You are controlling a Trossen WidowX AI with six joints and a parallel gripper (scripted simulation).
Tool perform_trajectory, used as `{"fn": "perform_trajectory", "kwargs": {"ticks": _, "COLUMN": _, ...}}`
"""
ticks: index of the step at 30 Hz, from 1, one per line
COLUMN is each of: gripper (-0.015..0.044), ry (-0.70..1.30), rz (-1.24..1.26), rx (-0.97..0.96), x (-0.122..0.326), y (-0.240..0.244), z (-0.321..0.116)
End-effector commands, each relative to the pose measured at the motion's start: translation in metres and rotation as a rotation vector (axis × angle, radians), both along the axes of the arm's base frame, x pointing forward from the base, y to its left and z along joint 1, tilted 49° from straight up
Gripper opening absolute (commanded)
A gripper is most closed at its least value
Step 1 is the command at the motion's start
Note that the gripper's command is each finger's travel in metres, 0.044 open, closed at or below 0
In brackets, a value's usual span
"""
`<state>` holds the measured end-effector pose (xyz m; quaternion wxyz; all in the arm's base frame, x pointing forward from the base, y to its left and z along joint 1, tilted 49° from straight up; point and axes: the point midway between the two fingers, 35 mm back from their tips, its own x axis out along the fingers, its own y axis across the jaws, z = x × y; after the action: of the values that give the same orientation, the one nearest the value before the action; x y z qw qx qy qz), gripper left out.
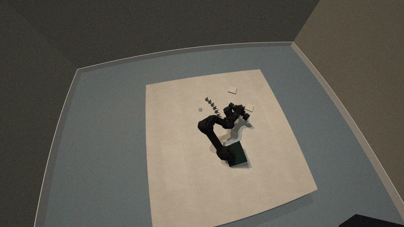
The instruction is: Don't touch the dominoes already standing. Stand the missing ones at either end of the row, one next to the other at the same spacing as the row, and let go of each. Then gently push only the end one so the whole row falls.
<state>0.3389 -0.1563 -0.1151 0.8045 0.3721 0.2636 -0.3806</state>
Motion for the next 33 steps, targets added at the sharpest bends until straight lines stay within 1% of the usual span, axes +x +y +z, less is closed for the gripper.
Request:
{"fn": "perform_trajectory", "kwargs": {"ticks": 1, "gripper": 0.0107, "ry": -0.044, "rz": -0.025, "rx": -0.016, "x": -0.007, "y": 0.003, "z": 0.010}}
{"fn": "perform_trajectory", "kwargs": {"ticks": 20, "gripper": 0.0107, "ry": -0.063, "rz": -0.034, "rx": -0.022, "x": -0.009, "y": 0.005, "z": 0.014}}
{"fn": "perform_trajectory", "kwargs": {"ticks": 33, "gripper": 0.0107, "ry": -0.059, "rz": -0.031, "rx": -0.018, "x": -0.005, "y": 0.038, "z": -0.022}}
